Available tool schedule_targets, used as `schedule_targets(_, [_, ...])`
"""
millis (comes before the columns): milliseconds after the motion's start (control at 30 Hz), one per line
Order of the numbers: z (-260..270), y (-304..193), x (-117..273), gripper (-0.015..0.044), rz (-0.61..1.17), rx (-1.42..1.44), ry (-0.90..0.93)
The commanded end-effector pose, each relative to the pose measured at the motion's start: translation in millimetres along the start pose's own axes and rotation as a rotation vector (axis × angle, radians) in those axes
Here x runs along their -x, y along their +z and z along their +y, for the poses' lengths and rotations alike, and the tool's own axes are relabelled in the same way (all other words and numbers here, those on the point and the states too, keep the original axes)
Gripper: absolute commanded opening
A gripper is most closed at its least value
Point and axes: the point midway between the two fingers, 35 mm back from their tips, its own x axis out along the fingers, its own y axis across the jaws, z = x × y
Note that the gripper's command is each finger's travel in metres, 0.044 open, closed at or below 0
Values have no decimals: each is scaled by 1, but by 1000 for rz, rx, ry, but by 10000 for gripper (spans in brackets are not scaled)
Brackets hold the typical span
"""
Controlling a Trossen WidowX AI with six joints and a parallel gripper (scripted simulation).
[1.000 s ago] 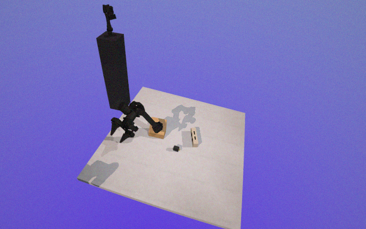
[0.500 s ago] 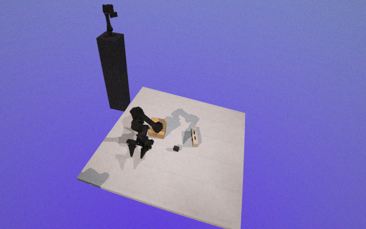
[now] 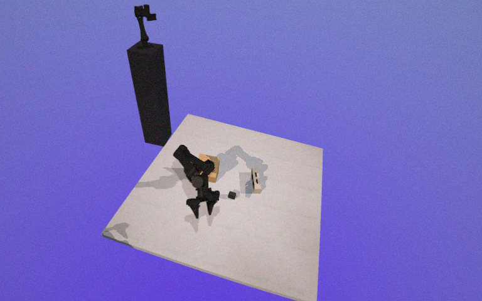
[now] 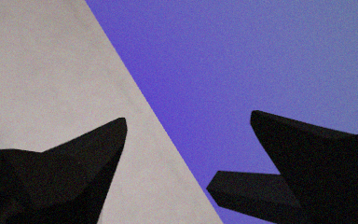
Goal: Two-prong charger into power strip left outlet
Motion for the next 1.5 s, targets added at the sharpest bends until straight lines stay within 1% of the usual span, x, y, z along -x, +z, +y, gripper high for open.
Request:
schedule_targets(0, [44, 8, -15, 440, 11, 5, 105])
schedule_targets(300, [142, 14, -30, 440, 71, 21, 313])
schedule_targets(600, [232, 5, -24, 440, 164, 62, 485])
schedule_targets(833, [294, -13, -9, 440, 253, 111, 587])
schedule_targets(1067, [344, -38, 13, 440, 350, 175, 656])
schedule_targets(1267, [378, -65, 34, 440, 434, 241, 688])
schedule_targets(1467, [400, -94, 54, 440, 509, 308, 694])
